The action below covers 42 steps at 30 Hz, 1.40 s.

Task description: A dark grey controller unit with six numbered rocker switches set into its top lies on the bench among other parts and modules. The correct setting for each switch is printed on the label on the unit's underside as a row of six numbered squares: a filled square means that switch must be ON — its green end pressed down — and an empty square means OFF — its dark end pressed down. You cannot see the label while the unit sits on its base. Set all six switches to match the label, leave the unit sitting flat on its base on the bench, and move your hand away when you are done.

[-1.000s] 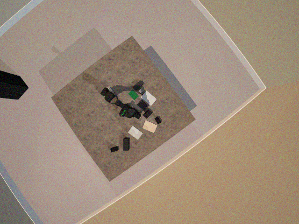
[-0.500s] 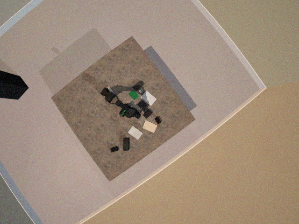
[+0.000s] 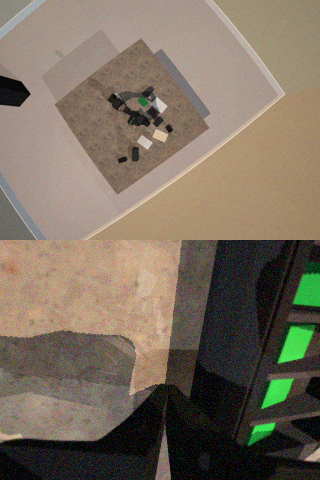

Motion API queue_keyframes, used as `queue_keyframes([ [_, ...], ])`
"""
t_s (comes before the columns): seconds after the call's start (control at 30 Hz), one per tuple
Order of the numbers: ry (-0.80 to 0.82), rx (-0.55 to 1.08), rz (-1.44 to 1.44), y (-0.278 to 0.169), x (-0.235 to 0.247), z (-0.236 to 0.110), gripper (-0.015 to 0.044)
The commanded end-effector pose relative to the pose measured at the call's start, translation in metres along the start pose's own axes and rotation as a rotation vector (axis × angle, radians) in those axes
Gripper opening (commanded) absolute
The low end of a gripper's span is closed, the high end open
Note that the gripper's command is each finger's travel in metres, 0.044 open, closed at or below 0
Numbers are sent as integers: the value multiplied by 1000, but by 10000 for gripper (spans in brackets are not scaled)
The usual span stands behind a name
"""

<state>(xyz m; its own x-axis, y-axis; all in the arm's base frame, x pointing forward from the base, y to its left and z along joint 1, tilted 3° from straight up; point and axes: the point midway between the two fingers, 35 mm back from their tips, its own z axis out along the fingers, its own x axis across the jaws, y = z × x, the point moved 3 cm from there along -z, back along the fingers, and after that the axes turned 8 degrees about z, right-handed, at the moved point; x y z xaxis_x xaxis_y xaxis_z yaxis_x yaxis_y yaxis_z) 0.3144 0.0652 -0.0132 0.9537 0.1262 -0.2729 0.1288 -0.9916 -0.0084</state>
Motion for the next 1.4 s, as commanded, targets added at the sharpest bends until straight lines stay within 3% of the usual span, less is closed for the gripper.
queue_keyframes([
  [0.0,2,-4,-2,1,-2,0,0],
  [1.23,-2,-4,-2,6,-37,11,0],
  [1.37,23,0,-2,3,-16,-20,0],
])
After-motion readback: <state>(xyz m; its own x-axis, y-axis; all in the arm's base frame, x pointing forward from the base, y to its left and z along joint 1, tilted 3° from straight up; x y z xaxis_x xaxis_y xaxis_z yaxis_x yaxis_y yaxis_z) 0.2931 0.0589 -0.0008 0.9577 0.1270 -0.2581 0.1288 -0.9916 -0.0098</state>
